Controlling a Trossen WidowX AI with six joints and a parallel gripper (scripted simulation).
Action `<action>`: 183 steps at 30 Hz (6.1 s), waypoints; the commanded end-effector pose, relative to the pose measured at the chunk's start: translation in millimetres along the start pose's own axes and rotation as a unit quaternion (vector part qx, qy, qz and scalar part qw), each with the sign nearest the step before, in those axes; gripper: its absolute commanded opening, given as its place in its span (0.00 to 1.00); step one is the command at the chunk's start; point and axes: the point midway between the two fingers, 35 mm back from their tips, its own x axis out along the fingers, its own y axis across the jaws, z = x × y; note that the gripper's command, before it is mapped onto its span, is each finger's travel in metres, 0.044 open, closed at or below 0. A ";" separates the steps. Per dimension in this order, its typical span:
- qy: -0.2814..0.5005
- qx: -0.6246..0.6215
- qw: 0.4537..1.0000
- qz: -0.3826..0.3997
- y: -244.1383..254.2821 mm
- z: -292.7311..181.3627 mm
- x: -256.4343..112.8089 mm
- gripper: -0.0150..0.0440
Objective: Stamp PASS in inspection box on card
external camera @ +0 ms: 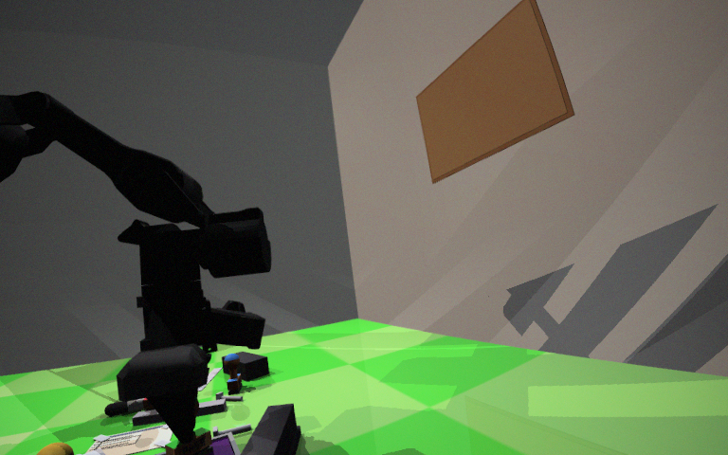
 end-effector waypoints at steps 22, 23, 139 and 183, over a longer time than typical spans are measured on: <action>0.000 0.000 1.000 0.002 0.2 1.0 -5.2 0.25; 0.000 0.000 1.000 0.002 0.2 1.0 -5.7 0.25; 0.000 0.350 0.937 0.005 117.0 -98.1 -35.9 0.25; -0.002 0.350 0.937 0.003 117.1 -98.6 -6.6 0.25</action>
